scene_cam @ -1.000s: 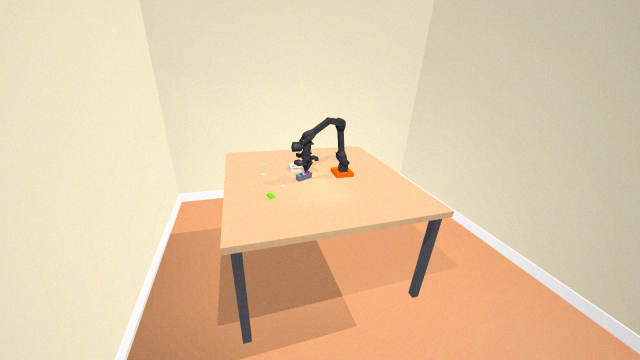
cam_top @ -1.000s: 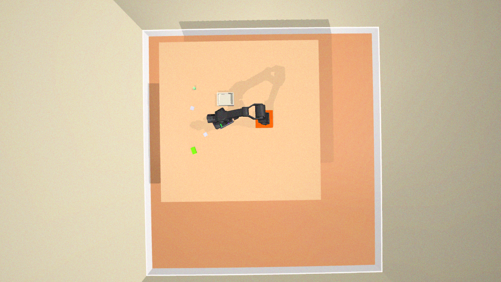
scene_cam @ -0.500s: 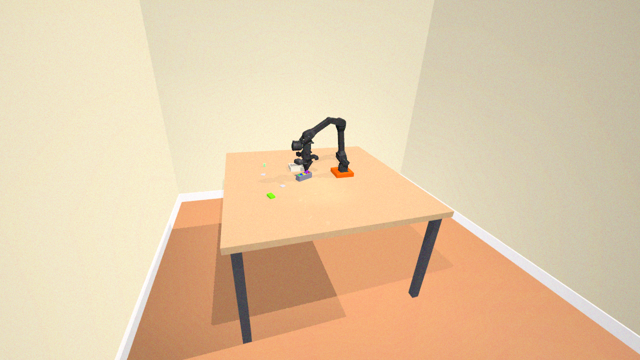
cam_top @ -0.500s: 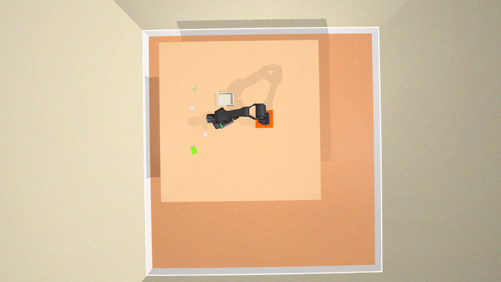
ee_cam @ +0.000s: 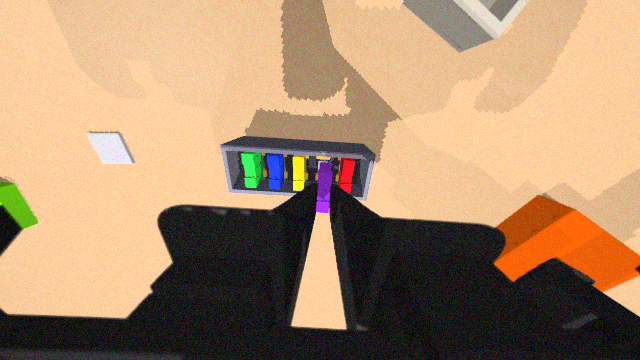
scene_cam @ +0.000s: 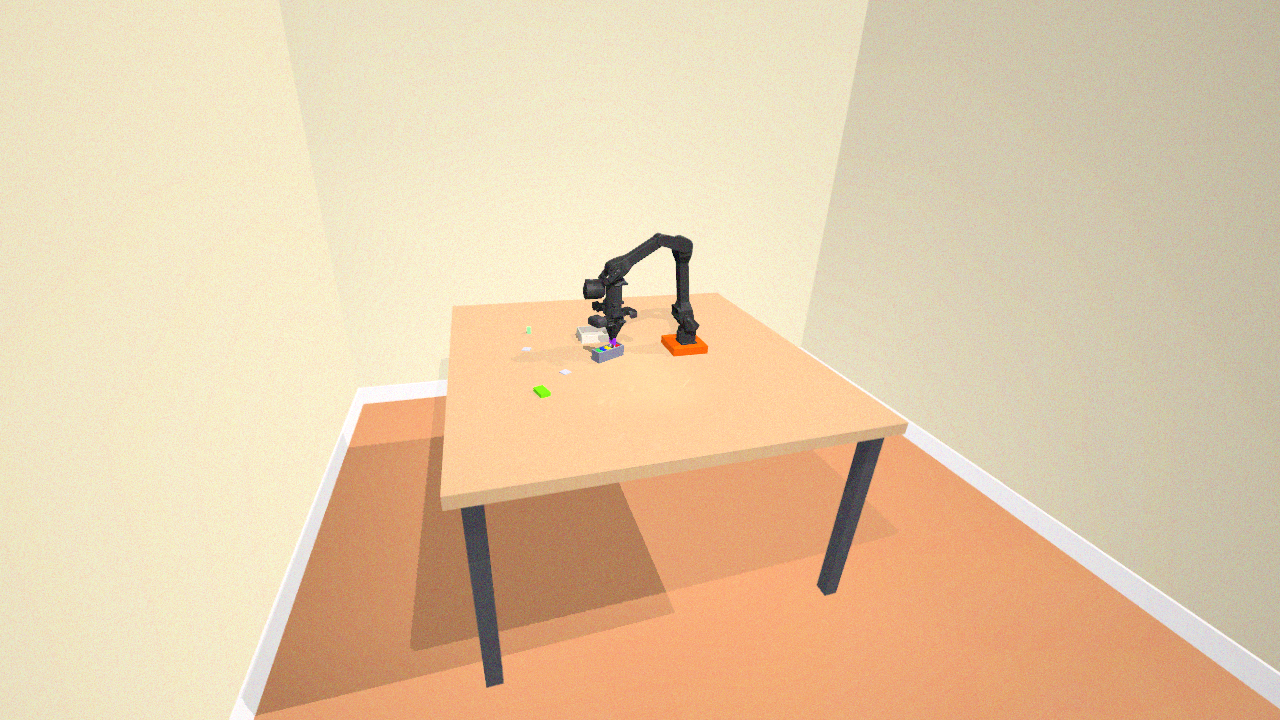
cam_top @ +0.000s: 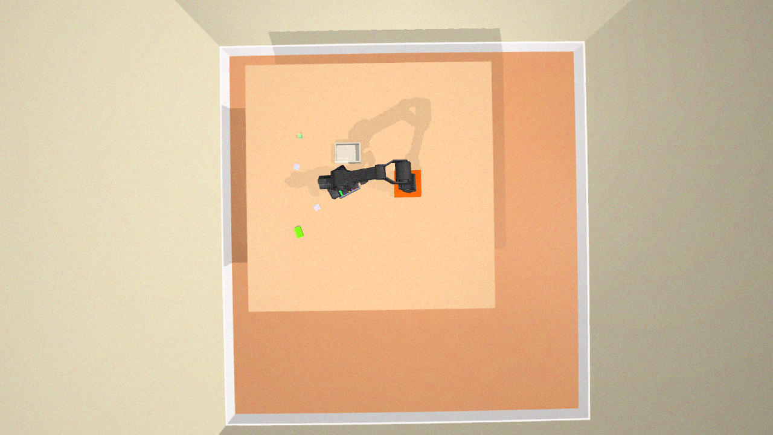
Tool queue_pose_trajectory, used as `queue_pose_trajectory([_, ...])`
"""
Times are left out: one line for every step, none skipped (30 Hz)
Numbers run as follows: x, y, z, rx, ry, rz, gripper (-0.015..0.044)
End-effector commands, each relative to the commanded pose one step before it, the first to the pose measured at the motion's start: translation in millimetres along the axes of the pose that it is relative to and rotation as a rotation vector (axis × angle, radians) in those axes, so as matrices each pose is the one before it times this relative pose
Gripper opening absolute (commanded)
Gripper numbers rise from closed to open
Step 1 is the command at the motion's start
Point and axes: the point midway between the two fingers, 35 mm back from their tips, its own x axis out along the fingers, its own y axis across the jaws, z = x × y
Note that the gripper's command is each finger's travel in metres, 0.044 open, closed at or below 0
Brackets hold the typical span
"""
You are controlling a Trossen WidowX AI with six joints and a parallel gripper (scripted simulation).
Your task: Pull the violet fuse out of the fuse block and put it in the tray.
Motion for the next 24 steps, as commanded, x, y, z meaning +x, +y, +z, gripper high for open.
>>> queue_pose_trajectory([-3.06, 0.59, -0.09, -0.0039, 0.00135, 0.00306, 0.0])
queue_pose_trajectory([-0.5, -0.02, -0.02, -0.0001, 0.00003, 0.00003, 0.0])
queue_pose_trajectory([-0.5, -0.02, -0.02, -0.0001, 0.00003, 0.00003, 0.0])
queue_pose_trajectory([-0.5, -0.02, -0.02, -0.0001, 0.00003, 0.00003, 0.0])
queue_pose_trajectory([-0.5, -0.02, -0.02, -0.0001, 0.00003, 0.00003, 0.0])
queue_pose_trajectory([-0.5, -0.02, -0.02, -0.0001, 0.00003, 0.00003, 0.0])
queue_pose_trajectory([-0.5, -0.03, -0.02, -0.0001, 0.00003, 0.00003, 0.0])
queue_pose_trajectory([-0.5, -0.03, -0.02, -0.0001, 0.00003, 0.00003, 0.0])
queue_pose_trajectory([-0.5, -0.03, -0.02, -0.0001, 0.00003, 0.00003, 0.0])
queue_pose_trajectory([-0.5, -0.03, -0.02, -0.0001, 0.00003, 0.00003, 0.0])
queue_pose_trajectory([-0.5, -0.03, -0.02, -0.0001, 0.00003, 0.00003, 0.0])
queue_pose_trajectory([-0.26, 0.01, 0.0, 0.0, 0.0, 0.0, 0.0])
queue_pose_trajectory([-0.78, 0.03, 0.01, 0.0, 0.0, 0.00001, 0.0])
queue_pose_trajectory([-1.3, 0.04, 0.02, 0.0, 0.0, 0.00001, 0.0])
queue_pose_trajectory([-1.61, 0.04, 0.02, 0.0, 0.0, 0.00001, 0.0])
queue_pose_trajectory([-1.61, 0.04, 0.02, 0.0, 0.0, 0.00001, 0.0])
queue_pose_trajectory([-1.62, 0.03, 0.01, 0.0, 0.0, 0.00001, 0.0])
queue_pose_trajectory([-1.62, 0.02, 0.01, 0.0, 0.0, 0.00001, 0.0])
queue_pose_trajectory([-1.62, 0.01, 0.0, 0.0, 0.0, 0.00001, 0.0])
queue_pose_trajectory([-1.62, 0.0, 0.0, 0.0, 0.0, 0.00001, 0.0])
queue_pose_trajectory([-1.62, -0.01, -0.01, 0.0, 0.0, 0.00001, 0.0])
queue_pose_trajectory([-1.62, -0.02, -0.01, 0.0, 0.0, 0.00001, 0.0])
queue_pose_trajectory([-1.62, -0.03, -0.02, 0.0, 0.0, 0.00001, 0.0])
queue_pose_trajectory([-1.62, -0.04, -0.02, 0.0, 0.0, 0.0, 0.0])
